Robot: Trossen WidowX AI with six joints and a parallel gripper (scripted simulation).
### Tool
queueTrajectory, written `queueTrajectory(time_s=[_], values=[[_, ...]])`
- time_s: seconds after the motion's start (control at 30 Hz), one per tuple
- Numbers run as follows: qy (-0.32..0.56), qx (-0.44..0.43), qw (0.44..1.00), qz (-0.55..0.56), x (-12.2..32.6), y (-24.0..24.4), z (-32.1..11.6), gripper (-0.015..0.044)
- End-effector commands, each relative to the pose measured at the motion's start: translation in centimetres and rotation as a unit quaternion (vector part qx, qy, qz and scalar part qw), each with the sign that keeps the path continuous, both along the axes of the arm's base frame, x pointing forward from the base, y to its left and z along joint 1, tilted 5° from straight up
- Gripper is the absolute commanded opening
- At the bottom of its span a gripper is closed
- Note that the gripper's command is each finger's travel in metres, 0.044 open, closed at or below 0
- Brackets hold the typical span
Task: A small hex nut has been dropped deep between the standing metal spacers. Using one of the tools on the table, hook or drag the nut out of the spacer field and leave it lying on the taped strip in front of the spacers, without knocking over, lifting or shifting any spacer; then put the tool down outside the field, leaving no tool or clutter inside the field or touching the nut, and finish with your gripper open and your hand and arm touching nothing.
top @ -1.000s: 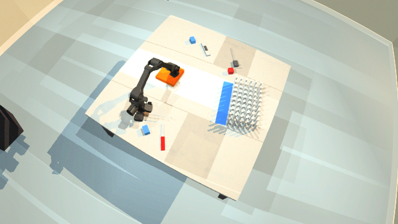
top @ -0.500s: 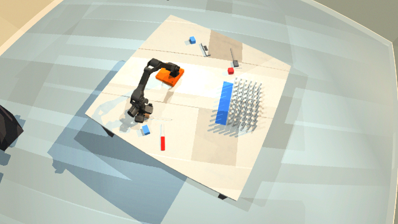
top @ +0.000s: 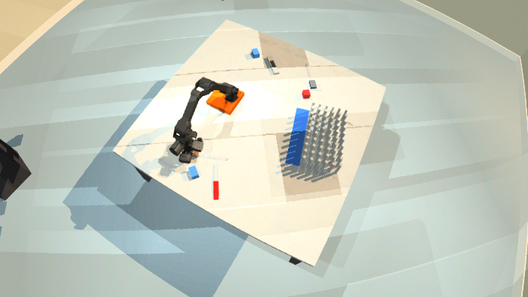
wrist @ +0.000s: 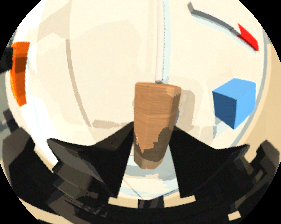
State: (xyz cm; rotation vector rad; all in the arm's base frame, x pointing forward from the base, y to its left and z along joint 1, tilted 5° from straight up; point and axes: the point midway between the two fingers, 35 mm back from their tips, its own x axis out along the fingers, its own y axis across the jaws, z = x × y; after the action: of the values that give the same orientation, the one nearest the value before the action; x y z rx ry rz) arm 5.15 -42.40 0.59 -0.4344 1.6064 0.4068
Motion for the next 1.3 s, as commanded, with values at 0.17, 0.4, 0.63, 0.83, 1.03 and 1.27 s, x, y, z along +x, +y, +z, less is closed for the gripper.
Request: queueTrajectory(time_s=[0.17, 0.4, 0.63, 0.83, 1.03, 1.27], values=[[0.0, 0.0, 1.0, 0.0, 0.0, 0.0, 0.0, 0.0341], [0.0, 0.0, 1.0, 0.0, 0.2, -0.2, 2.6, 0.044], [0.0, 0.0, 1.0, 0.0, 0.5, 0.1, 7.0, 0.044], [0.0, 0.0, 1.0, 0.0, 0.5, 0.1, 7.0, 0.044], [0.0, 0.0, 1.0, 0.0, 0.5, 0.1, 7.0, 0.044], [0.0, 0.0, 1.0, 0.0, 0.5, 0.1, 7.0, 0.044]])
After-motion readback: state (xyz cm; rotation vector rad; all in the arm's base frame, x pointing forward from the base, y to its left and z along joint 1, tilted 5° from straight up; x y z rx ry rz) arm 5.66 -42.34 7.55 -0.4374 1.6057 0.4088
